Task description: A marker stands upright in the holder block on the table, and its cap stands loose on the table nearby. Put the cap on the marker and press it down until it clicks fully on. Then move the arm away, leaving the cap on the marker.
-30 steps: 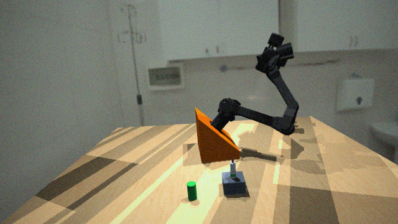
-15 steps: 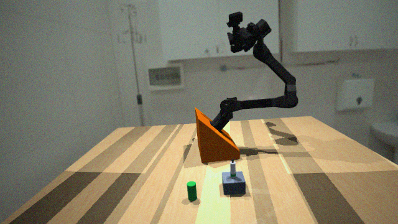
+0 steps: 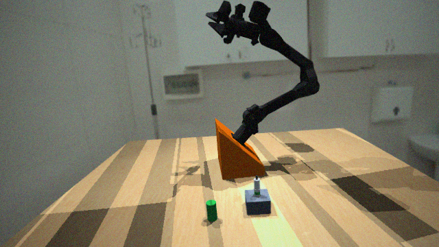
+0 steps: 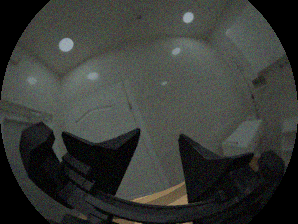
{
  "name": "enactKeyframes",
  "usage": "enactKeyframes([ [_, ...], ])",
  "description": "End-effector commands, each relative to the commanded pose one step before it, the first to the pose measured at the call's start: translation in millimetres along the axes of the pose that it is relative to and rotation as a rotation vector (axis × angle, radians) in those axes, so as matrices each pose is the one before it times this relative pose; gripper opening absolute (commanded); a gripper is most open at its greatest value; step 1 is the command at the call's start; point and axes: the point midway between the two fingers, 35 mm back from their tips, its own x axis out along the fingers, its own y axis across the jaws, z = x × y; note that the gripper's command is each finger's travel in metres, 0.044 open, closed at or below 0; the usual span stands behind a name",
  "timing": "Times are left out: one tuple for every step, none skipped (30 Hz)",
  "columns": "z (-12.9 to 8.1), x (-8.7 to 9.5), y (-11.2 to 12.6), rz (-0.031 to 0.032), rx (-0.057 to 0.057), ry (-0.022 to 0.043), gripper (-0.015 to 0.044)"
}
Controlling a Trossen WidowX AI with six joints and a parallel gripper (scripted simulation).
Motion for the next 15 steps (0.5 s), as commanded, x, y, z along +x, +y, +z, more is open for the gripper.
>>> enactKeyframes([
  [-24.37, 8.62, 32.25, 0.08128, -0.0794, 0.09453, 0.024],
  [-4.97, 2.58, 5.45, 0.0138, -0.0173, 0.02187, 0.024],
  [-6.51, 3.43, 7.23, 0.01829, -0.0228, 0.02873, 0.024],
  [-7.99, 4.3, 9.04, 0.02285, -0.0283, 0.03549, 0.024],
  [-9.62, 5.32, 11.13, 0.02809, -0.0345, 0.04309, 0.024],
  [-10.83, 6.24, 12.9, 0.03244, -0.0395, 0.04914, 0.024],
  [-10.54, 6.45, 13.02, 0.03261, -0.0395, 0.04879, 0.024],
  [-10.25, 6.67, 13.13, 0.03273, -0.0393, 0.04846, 0.024],
  [-9.96, 6.88, 13.21, 0.03281, -0.0392, 0.04816, 0.024],
  [-9.66, 7.1, 13.27, 0.03285, -0.039, 0.04788, 0.024],
  [-9.37, 7.33, 13.31, 0.03285, -0.0388, 0.04762, 0.024],
  [-9.07, 7.55, 13.33, 0.03282, -0.0385, 0.04739, 0.024],
  [-8.77, 7.78, 13.34, 0.03276, -0.0382, 0.04718, 0.024],
  [-8.48, 8.01, 13.32, 0.03267, -0.0379, 0.047, 0.024],
  [-8.96, 8.68, 12.93, 0.02982, -0.0356, 0.04818, 0.024],
])
